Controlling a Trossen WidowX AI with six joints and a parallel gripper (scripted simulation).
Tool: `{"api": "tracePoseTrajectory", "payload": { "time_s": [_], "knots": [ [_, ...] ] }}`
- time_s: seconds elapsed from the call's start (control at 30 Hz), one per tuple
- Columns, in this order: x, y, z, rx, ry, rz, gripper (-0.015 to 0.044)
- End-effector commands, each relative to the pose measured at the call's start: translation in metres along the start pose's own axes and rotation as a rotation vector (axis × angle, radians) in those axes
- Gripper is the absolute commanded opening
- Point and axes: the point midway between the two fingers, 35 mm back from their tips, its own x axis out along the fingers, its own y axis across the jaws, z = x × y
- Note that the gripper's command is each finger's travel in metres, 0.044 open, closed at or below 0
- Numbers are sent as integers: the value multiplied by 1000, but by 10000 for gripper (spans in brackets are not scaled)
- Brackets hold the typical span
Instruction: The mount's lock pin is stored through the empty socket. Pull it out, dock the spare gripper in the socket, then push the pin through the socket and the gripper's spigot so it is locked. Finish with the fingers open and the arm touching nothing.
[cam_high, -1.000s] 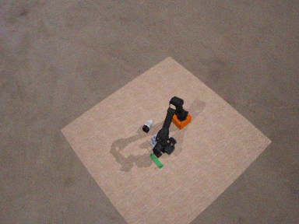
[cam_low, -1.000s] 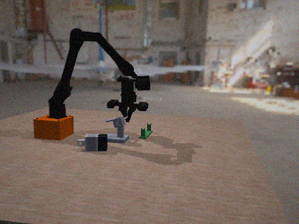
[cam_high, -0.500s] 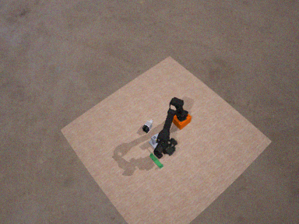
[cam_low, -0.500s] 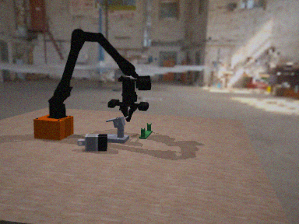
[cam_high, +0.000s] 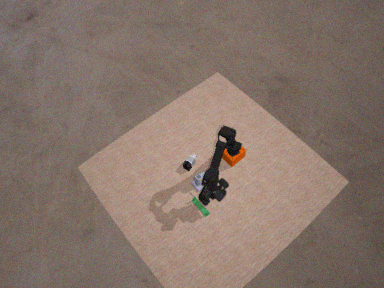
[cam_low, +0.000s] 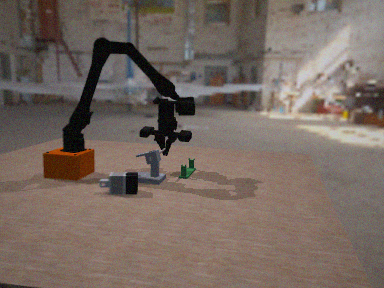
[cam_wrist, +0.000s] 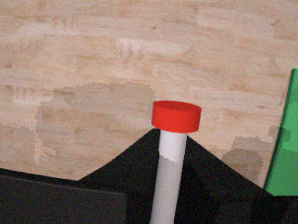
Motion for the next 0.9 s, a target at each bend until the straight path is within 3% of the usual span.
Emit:
{"api": "tracePoseTrajectory", "payload": {
  "time_s": [0.0, 0.87],
  "knots": [
    [-2, -2, 4, 3, -4, -3, 0],
    [-4, -2, 21, 5, 0, 14, 0]
  ]
}}
